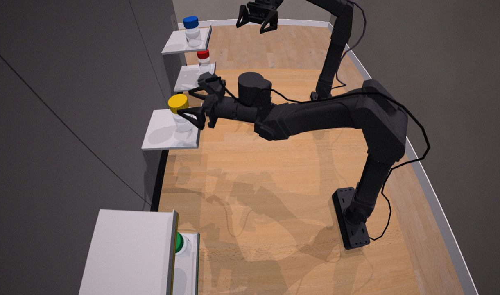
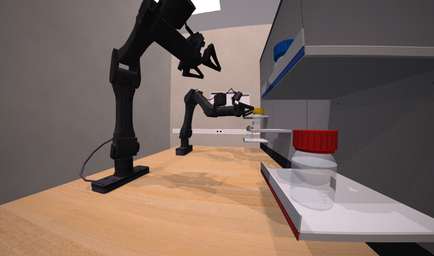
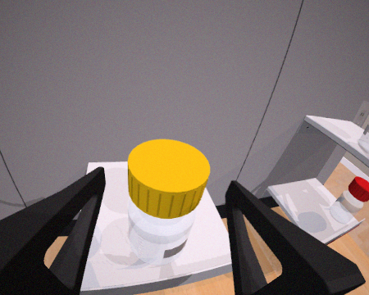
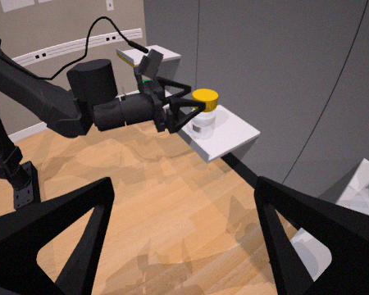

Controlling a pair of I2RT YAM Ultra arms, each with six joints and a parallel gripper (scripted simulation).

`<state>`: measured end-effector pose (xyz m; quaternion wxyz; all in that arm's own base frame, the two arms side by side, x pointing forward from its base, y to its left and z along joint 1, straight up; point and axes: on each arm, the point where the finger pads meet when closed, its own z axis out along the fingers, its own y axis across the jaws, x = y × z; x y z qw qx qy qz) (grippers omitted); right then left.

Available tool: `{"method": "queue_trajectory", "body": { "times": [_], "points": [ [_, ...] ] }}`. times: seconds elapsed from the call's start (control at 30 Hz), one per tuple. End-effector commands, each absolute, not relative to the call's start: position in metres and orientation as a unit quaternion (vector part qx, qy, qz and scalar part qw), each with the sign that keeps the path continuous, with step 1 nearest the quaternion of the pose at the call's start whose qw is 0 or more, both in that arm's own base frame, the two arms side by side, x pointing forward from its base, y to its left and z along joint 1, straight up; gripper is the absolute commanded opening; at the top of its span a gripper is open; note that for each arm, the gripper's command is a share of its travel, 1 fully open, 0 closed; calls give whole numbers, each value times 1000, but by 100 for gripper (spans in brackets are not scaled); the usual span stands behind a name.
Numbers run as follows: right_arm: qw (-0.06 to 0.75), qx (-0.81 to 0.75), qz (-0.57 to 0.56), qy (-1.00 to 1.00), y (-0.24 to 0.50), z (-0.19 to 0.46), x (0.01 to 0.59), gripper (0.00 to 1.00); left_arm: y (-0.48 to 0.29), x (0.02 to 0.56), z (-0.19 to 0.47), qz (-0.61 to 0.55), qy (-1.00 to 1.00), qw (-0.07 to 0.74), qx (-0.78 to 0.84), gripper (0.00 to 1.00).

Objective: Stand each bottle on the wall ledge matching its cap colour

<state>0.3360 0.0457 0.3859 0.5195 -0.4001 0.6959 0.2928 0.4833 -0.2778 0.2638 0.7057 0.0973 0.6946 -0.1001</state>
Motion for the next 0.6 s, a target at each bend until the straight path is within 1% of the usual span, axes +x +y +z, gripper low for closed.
{"method": "queue_trajectory", "body": {
  "times": [0.0,0.57],
  "points": [
    [525,-400,296,690,44,394,335,89,-281,494,263,-101,700,700,100,81],
    [525,-400,296,690,44,394,335,89,-287,510,263,-102,700,700,101,81]
  ]
}}
